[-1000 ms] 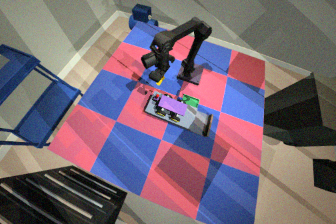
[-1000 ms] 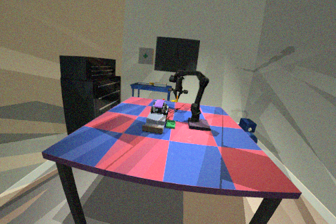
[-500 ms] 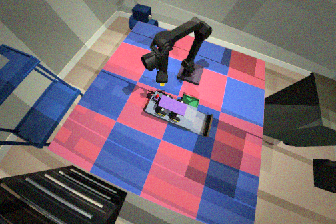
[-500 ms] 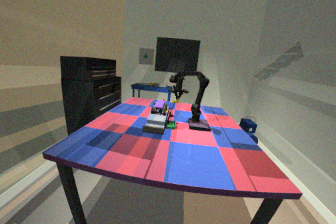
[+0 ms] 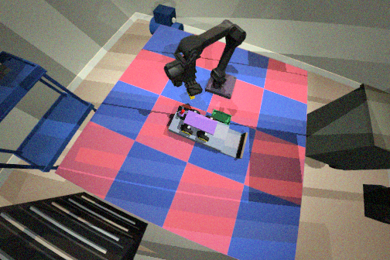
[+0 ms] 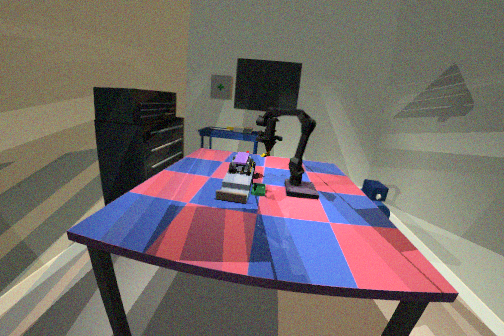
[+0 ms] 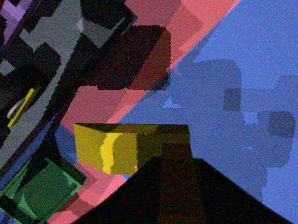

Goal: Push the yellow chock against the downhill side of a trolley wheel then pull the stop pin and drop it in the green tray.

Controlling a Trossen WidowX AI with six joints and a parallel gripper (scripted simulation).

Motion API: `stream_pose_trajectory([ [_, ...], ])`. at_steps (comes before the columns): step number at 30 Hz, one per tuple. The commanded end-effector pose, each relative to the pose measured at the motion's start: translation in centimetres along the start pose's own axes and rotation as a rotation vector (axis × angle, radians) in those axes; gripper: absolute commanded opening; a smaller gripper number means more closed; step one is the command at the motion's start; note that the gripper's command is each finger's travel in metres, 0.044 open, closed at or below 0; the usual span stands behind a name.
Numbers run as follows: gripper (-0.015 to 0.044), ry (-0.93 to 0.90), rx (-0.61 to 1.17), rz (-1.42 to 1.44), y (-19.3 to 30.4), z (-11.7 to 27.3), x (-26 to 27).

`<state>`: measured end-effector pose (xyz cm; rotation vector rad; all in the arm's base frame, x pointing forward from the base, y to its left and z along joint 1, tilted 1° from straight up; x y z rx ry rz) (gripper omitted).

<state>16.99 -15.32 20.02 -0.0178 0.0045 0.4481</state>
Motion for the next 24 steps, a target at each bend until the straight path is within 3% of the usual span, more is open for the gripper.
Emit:
stream_pose_trajectory([
  [1,0.0000,-0.003,-0.001,0.114,0.00,0.00,0.04],
  [24,0.0000,-0.008,-0.002,0.909,-0.01,0.00,0.01],
])
Point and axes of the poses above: the point midway between the two fingers, 35 mm back from their tips, its own z axis back along the fingers, its own x axis across the jaws, y = z × x, the point moved 2 cm from there along z, back along the fingers, and after that the axes turned 12 degrees about -z, right-handed, at the moved point
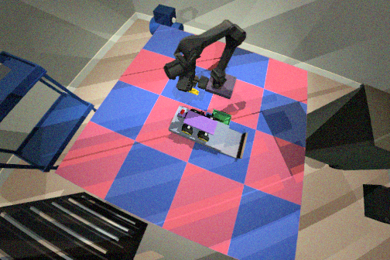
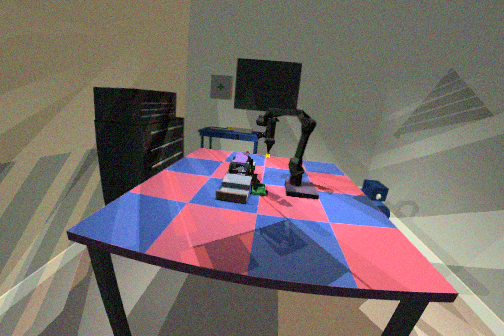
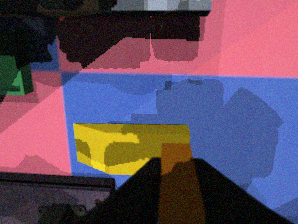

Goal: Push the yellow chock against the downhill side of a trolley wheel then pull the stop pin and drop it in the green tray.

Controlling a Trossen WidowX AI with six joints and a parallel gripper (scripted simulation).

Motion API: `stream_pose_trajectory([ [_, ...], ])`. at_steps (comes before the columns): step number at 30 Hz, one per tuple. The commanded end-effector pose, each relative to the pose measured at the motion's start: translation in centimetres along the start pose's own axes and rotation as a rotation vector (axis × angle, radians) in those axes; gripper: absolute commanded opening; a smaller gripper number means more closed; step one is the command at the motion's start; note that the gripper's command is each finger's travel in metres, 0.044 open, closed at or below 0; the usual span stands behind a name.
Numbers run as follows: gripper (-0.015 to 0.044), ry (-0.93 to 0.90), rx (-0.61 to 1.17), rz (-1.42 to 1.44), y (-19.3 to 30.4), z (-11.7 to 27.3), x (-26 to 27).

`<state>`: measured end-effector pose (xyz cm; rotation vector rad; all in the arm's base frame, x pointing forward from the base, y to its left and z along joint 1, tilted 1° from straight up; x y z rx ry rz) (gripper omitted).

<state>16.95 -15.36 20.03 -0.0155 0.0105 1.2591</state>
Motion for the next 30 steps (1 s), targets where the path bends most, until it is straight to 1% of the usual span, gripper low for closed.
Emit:
stream_pose_trajectory([
  [1,0.0000,-0.005,-0.004,0.132,-0.04,-0.01,0.05],
  [5,0.0000,-0.006,-0.005,0.264,-0.03,-0.01,0.05],
  [10,0.0000,-0.006,-0.005,0.348,-0.03,-0.01,0.05],
  [30,0.0000,-0.008,-0.006,1.040,-0.05,-0.01,0.03],
])
Point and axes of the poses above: the point midway between the two fingers, 35 mm back from their tips, its own z axis back along the fingers, its own x axis across the jaws, y = z × x, the point moved 2 cm from there along z, back along the fingers, and after that the axes turned 12 degrees about -z, right-handed, at the moved point
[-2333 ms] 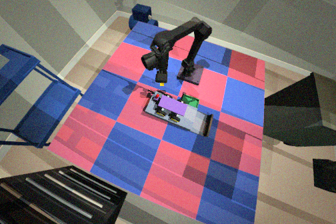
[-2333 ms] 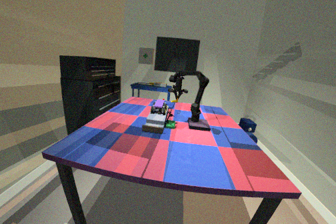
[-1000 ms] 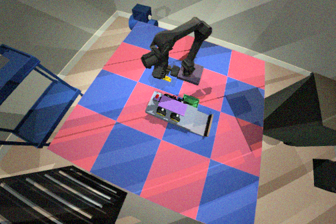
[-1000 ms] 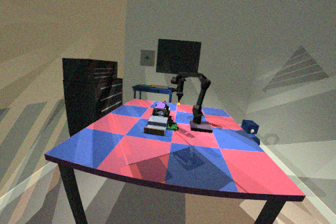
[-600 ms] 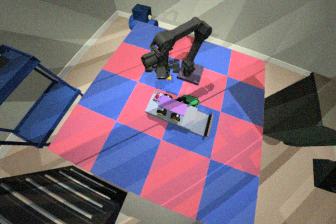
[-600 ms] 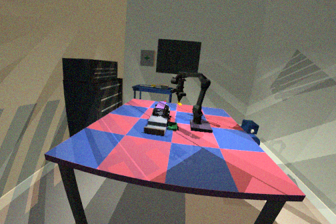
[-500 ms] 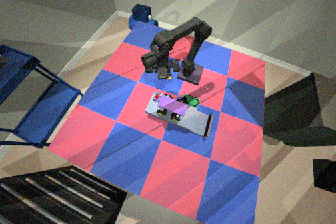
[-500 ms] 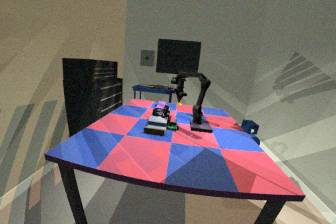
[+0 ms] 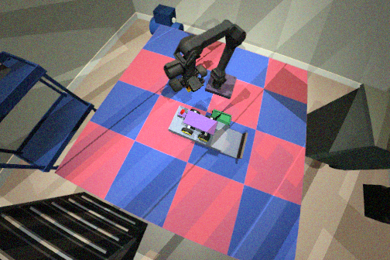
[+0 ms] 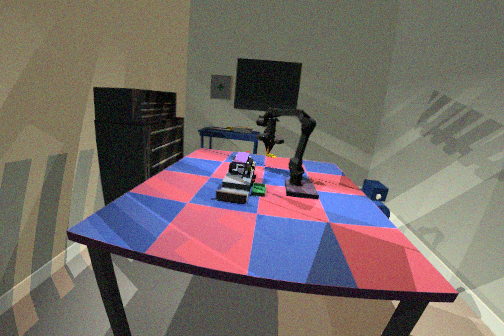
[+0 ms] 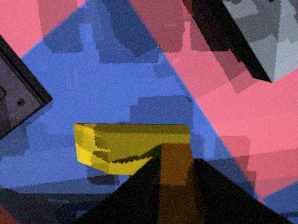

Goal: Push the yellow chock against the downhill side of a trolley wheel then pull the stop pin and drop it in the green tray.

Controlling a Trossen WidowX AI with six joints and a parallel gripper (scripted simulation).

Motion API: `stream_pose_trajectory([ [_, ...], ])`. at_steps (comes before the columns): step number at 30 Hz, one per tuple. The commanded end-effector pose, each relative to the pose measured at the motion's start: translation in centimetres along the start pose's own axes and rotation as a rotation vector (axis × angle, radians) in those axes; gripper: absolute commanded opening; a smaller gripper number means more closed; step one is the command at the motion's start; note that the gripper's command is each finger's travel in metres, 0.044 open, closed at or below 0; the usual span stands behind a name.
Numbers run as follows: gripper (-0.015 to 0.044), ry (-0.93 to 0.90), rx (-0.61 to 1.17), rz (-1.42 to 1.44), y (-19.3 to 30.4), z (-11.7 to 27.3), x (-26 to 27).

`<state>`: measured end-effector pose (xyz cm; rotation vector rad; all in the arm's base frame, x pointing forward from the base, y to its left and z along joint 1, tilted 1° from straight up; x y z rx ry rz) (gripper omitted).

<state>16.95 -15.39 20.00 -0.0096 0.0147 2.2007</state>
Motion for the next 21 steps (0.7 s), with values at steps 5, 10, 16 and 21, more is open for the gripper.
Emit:
stream_pose_trajectory([
  [5,0.0000,-0.003,-0.006,0.272,-0.06,0.02,-0.01],
  [10,0.0000,-0.003,-0.007,0.446,-0.06,0.02,-0.01],
  [16,0.0000,-0.004,-0.008,0.602,-0.06,0.02,-0.02],
  [21,0.0000,-0.004,-0.008,0.602,-0.06,0.02,-0.02],
])
Point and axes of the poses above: the point midway between the two fingers, 35 mm back from their tips, its own z axis back along the fingers, its own x axis across the jaws, y = z × x, the point moved 2 cm from there along z, back along the fingers, and after that the axes turned 12 degrees about -z, right-handed, at the moved point
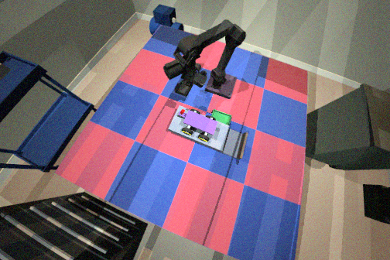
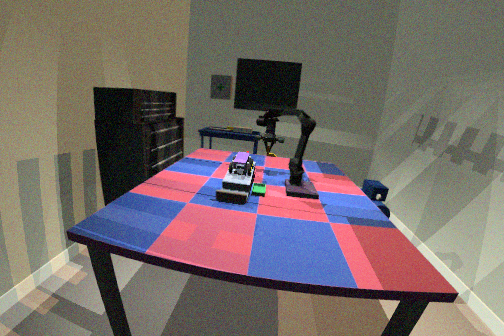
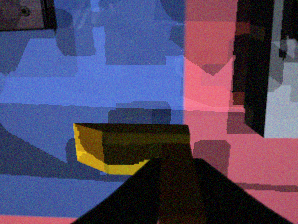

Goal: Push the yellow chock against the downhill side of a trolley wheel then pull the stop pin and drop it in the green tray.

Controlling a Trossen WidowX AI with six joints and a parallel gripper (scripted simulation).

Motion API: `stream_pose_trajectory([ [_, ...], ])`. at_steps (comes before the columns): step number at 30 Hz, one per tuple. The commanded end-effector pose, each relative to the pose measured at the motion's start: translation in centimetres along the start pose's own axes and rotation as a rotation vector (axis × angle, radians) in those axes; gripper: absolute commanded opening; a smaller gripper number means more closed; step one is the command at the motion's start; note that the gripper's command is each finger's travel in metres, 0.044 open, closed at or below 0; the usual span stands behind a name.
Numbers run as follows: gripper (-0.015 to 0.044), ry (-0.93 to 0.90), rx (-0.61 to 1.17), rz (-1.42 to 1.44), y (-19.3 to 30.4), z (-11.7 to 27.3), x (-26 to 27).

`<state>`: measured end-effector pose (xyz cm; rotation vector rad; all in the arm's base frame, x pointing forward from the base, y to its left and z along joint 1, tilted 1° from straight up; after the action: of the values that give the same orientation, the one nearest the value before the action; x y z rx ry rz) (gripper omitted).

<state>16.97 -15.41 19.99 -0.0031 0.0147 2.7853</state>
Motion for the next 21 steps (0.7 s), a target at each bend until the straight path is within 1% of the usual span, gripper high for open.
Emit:
stream_pose_trajectory([
  [1,0.0000,0.001,-0.006,0.018,-0.1,0.0,0.0],
  [21,0.0000,0.002,-0.012,0.018,-6.7,-0.1,-0.6],
])
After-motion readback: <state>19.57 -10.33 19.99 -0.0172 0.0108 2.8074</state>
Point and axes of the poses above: the point midway between the two fingers, 35 mm back from their tips, its own z axis back along the fingers, its own x axis across the jaws, y = z × x, the point moved 2 cm from there along z, back along the fingers, and after that the axes turned 12 degrees about -z, right-handed, at the moved point
